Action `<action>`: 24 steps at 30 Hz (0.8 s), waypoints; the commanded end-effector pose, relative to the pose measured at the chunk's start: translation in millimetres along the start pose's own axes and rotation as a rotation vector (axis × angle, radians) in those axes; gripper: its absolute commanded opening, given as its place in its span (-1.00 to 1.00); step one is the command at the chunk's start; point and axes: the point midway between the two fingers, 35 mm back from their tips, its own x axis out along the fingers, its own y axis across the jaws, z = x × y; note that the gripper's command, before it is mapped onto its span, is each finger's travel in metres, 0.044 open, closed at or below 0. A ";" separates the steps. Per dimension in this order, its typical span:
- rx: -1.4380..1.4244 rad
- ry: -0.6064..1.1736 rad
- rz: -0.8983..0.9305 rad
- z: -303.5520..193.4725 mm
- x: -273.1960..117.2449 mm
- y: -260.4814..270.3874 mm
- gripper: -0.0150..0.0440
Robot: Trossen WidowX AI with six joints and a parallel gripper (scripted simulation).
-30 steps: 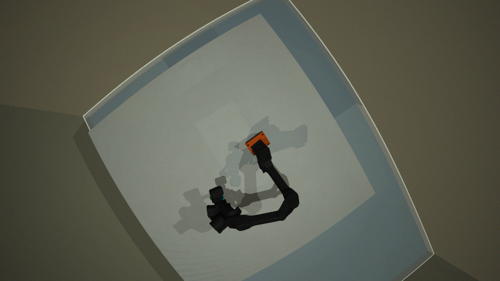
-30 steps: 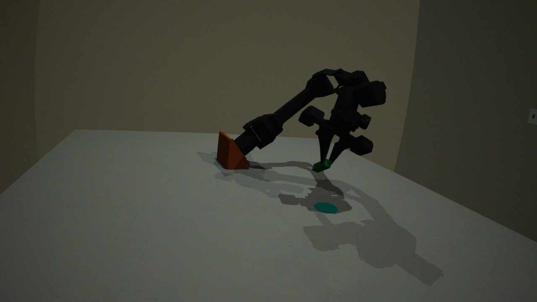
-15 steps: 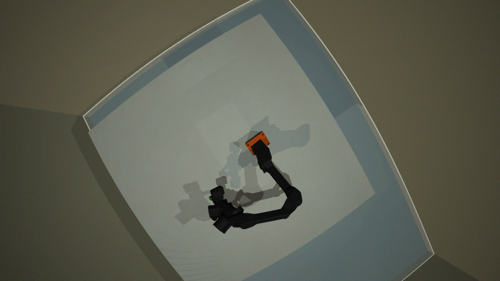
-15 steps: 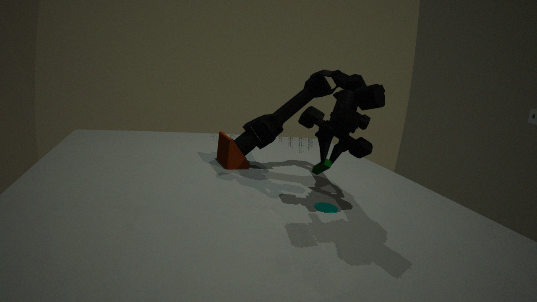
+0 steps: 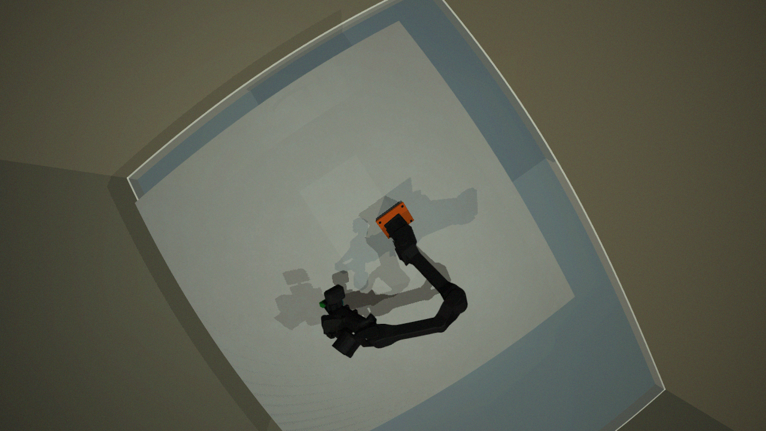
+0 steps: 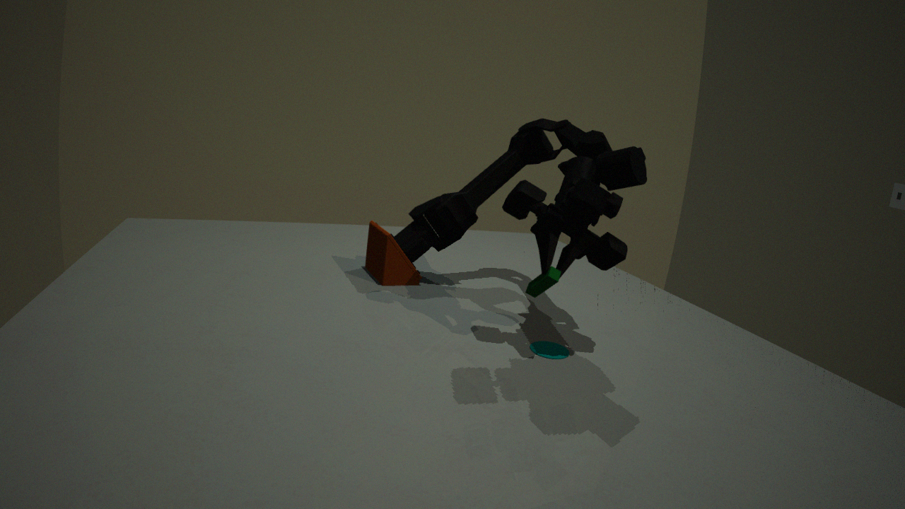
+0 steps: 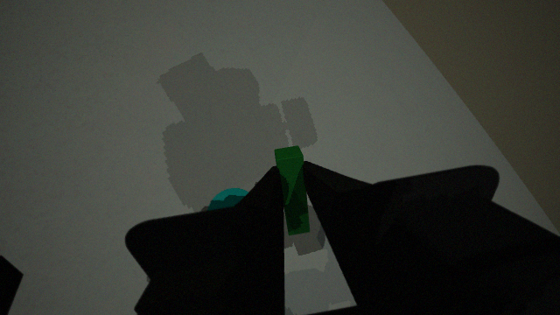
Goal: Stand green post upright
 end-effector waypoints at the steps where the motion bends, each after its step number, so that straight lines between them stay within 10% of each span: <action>1: 0.009 -0.037 -0.004 1.2 -2.2 0.6 -0.42; 24: 0.043 -0.187 -0.006 2.0 -4.9 2.8 -0.42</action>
